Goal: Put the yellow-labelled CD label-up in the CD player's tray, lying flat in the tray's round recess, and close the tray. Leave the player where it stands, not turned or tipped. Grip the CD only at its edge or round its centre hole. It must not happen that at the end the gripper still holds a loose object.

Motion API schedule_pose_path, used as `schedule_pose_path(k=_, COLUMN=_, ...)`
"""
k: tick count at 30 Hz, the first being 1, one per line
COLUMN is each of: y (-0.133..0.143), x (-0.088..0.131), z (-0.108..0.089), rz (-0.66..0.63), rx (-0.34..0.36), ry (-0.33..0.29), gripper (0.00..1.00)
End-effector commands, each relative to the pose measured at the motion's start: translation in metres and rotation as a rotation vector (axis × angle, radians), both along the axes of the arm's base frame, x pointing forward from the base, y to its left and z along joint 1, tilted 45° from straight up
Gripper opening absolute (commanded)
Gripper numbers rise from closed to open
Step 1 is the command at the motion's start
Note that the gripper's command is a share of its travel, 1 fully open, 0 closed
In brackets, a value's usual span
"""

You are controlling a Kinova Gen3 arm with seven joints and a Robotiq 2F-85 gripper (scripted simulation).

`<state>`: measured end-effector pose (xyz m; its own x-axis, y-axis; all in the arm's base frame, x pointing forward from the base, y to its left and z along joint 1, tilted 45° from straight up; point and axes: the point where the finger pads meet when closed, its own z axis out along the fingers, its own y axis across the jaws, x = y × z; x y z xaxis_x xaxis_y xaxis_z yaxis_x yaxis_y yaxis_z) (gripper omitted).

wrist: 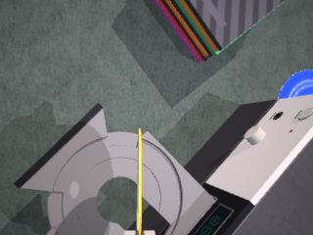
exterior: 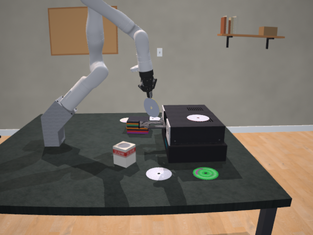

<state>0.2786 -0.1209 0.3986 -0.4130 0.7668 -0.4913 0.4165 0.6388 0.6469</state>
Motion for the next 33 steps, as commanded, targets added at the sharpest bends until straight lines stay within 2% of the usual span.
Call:
schedule_pose_path(k=1, y=0.0002, x=0.0016, z=0.0024, rz=0.020, rx=-0.009, ry=-0.003, gripper=0.11)
schedule_pose_path(k=33, y=-0.0078, x=0.0028, z=0.0042, rz=0.078, rx=-0.067, ry=0.002, gripper=0.11)
